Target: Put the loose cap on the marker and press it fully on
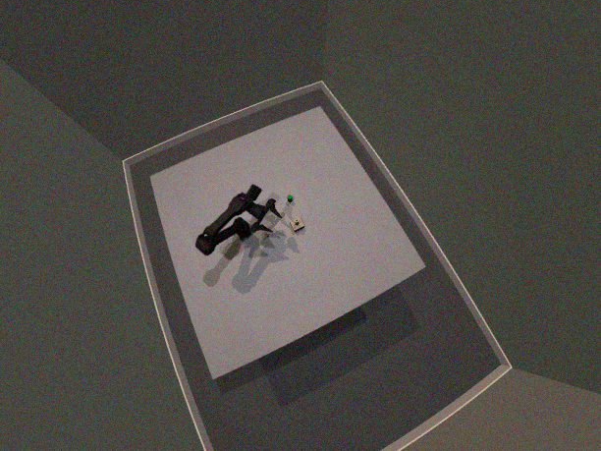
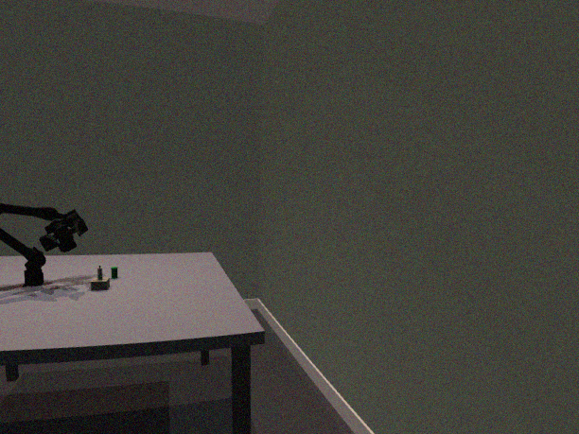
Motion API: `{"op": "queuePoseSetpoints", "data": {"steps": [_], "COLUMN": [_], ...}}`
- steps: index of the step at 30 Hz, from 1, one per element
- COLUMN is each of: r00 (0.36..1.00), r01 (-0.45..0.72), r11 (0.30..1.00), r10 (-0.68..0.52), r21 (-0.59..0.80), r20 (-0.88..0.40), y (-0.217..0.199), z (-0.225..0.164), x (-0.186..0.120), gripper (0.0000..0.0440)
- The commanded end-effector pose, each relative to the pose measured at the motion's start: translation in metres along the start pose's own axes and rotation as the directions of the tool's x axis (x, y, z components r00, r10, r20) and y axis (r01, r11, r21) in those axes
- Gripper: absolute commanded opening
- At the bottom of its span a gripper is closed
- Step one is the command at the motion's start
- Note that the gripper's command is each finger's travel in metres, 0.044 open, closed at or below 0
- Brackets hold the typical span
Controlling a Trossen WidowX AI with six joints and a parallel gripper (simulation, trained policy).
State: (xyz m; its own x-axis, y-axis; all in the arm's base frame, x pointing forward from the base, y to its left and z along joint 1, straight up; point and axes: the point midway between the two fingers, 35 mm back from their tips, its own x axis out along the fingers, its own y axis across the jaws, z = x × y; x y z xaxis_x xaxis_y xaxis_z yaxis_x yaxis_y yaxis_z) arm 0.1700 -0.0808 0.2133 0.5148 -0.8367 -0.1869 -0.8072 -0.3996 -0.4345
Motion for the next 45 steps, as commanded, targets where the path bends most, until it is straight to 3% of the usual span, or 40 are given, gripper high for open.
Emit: {"op": "queuePoseSetpoints", "data": {"steps": [1, 6, 8, 45], "r00": [1.0, 0.999, 0.999, 0.942], "r01": [-0.001, -0.011, -0.015, -0.126], "r11": [1.0, 1.0, 0.999, 0.991], "r10": [0.001, 0.01, 0.014, 0.102], "r21": [0.004, 0.024, 0.033, 0.055], "r20": [0.004, 0.033, 0.048, 0.319], "y": [-0.001, -0.006, -0.009, -0.059], "z": [0.0, 0.0, 0.001, 0.027], "x": [0.0, 0.0, 0.0, -0.008], "gripper": [0.0374, 0.0244, 0.0217, 0.0277]}}
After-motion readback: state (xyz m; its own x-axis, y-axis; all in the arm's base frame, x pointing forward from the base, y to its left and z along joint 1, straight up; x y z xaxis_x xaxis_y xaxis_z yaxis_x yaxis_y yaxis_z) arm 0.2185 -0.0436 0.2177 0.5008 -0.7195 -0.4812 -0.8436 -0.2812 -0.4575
